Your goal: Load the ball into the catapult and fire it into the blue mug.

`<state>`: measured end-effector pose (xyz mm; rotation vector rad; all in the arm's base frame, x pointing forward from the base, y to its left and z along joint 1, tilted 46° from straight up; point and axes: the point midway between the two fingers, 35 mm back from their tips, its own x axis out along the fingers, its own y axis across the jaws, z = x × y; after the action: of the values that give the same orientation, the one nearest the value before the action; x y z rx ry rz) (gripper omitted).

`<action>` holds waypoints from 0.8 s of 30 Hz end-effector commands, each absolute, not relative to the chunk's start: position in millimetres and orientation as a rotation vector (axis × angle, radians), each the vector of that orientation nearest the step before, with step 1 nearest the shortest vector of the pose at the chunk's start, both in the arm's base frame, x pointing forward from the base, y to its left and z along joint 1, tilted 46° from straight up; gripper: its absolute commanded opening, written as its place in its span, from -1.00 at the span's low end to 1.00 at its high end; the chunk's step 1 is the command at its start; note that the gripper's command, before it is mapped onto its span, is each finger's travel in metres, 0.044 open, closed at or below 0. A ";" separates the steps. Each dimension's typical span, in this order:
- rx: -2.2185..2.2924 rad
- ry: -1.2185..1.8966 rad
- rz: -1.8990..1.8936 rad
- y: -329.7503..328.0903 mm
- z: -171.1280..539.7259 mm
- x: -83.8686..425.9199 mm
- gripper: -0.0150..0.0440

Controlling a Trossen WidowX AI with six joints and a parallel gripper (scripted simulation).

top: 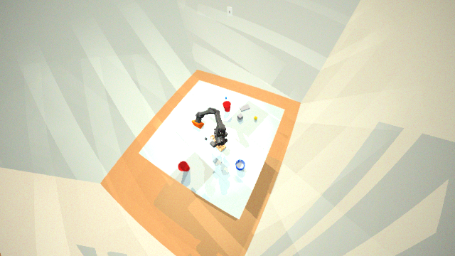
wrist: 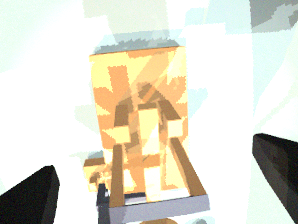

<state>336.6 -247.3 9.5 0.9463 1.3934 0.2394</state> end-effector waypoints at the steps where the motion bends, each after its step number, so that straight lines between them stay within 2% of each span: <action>1: 0.986 1.410 0.234 -248.9 11.6 330.2 1.00; 8: 0.993 1.410 0.236 -220.7 -18.9 340.9 1.00; 24: 0.994 1.409 0.237 -207.6 -33.4 346.3 1.00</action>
<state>344.9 -210.7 -30.9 0.9861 1.4146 0.2371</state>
